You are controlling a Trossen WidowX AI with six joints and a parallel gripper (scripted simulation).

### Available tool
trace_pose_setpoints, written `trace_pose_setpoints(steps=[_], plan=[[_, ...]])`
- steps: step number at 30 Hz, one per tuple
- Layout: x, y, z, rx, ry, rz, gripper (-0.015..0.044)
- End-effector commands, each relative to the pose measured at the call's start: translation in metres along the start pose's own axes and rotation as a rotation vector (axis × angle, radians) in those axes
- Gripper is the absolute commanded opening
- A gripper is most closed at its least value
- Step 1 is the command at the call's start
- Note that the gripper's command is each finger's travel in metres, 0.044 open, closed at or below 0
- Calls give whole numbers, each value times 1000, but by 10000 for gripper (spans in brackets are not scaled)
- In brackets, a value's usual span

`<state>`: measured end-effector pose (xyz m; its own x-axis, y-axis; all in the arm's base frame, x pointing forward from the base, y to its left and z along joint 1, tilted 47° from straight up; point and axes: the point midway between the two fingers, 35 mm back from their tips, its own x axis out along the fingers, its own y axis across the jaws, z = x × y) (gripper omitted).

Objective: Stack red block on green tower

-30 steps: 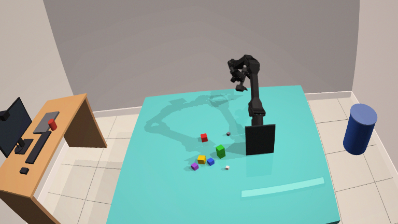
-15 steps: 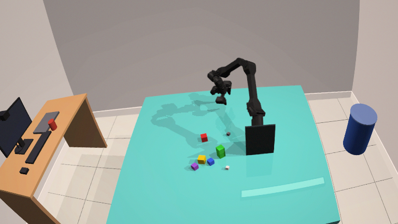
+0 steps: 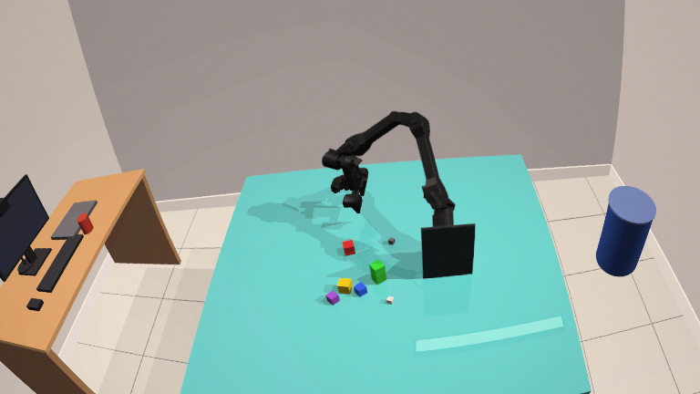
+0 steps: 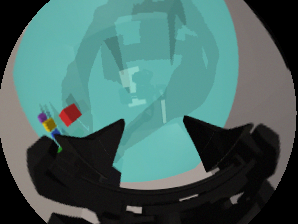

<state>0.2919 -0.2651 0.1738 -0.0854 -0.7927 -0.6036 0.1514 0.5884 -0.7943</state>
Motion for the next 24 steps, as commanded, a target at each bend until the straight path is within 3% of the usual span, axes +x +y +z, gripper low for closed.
trace_pose_setpoints(steps=[1,17,24], plan=[[-10,40,7,-68,-13,39,440],[-65,184,4,-350,-62,104,440],[-66,195,2,-364,-64,100,440]])
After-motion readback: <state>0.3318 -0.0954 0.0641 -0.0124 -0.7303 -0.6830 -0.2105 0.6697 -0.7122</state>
